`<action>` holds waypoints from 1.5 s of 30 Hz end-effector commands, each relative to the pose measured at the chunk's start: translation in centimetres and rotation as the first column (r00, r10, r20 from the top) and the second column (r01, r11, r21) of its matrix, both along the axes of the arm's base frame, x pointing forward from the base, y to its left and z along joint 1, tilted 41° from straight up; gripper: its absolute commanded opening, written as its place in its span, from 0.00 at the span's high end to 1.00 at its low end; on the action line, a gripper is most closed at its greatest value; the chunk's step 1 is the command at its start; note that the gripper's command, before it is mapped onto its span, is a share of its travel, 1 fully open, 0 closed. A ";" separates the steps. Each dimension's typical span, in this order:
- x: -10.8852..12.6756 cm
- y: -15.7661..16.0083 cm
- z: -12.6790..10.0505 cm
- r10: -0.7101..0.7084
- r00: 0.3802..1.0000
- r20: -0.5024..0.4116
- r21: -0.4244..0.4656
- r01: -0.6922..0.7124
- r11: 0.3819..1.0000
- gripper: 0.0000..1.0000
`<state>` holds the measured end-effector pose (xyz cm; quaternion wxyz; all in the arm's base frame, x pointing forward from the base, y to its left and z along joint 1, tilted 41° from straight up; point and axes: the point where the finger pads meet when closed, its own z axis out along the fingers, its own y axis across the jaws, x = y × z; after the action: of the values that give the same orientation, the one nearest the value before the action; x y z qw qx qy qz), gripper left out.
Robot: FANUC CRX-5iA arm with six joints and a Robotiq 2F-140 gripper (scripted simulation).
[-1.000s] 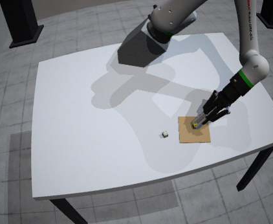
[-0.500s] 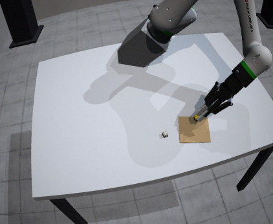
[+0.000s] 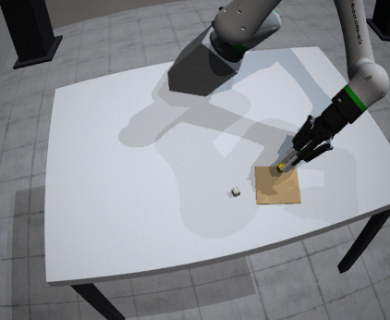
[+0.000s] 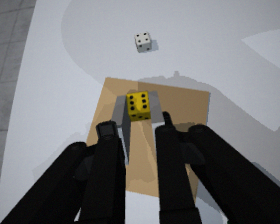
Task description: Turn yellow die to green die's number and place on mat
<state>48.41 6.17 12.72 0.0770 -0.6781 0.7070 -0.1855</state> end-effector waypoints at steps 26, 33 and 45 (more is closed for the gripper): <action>-0.5 -1.6 -0.6 0.115 0.993 -0.006 0.303 -0.108 0.947 0.91; -0.3 -1.5 -0.4 0.171 0.985 0.032 0.439 -0.168 0.883 0.91; -0.1 -1.9 -0.4 0.188 0.981 0.046 0.480 -0.187 0.857 0.91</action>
<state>48.44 4.41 12.54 0.2575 -0.7028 0.6631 -0.0039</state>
